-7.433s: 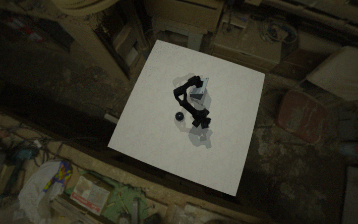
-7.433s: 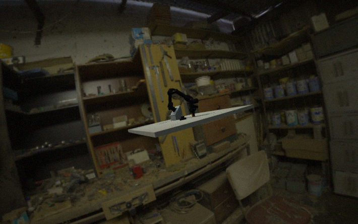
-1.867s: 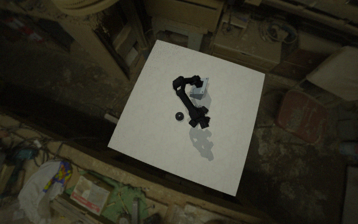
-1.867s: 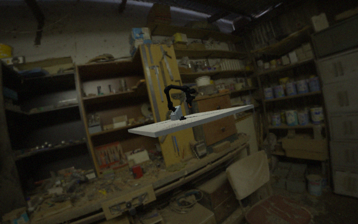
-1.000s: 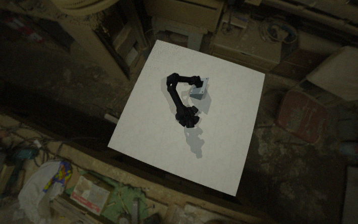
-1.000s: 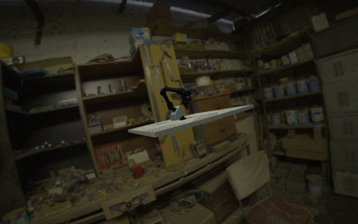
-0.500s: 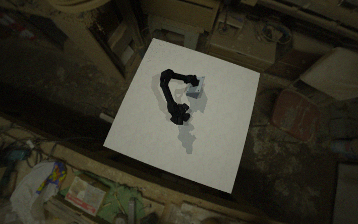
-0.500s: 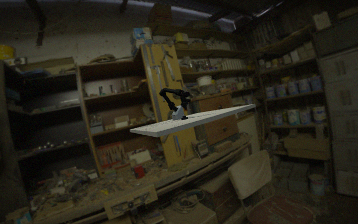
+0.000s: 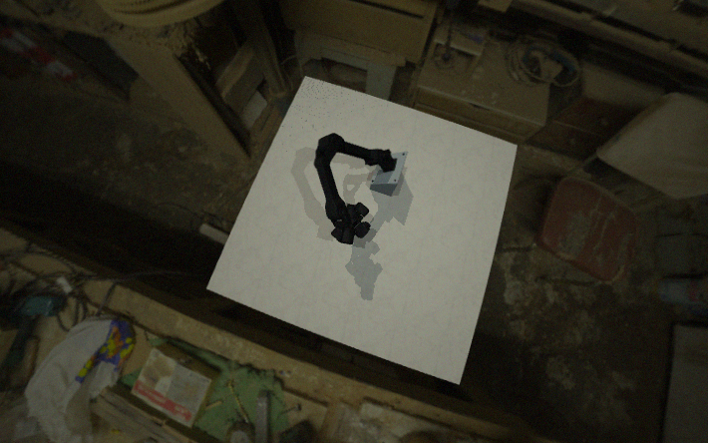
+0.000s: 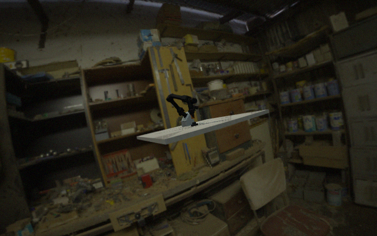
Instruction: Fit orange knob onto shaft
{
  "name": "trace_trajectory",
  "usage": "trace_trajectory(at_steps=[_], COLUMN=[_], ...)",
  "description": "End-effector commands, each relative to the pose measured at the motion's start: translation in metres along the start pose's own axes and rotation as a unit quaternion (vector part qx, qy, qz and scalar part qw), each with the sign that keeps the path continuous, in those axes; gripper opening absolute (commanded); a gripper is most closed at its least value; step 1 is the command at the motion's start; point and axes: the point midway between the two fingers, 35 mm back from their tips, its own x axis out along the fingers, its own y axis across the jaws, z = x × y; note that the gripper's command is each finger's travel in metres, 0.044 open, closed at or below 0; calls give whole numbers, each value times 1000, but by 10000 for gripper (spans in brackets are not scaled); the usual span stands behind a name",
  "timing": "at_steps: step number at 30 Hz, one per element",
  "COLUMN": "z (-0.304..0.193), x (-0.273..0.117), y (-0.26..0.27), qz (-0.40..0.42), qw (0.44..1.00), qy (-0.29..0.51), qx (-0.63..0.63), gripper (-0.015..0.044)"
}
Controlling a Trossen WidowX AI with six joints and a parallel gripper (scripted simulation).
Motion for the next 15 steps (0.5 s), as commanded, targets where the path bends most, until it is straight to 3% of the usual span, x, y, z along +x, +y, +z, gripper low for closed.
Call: trace_trajectory(at_steps=[1, 15], z=[-2, -6], x=[-1, -1], y=[-1, -4], qz=[-4, -4], qw=[1000, 972], qy=[0, 0], qx=[29, 233], gripper=[0, 0])
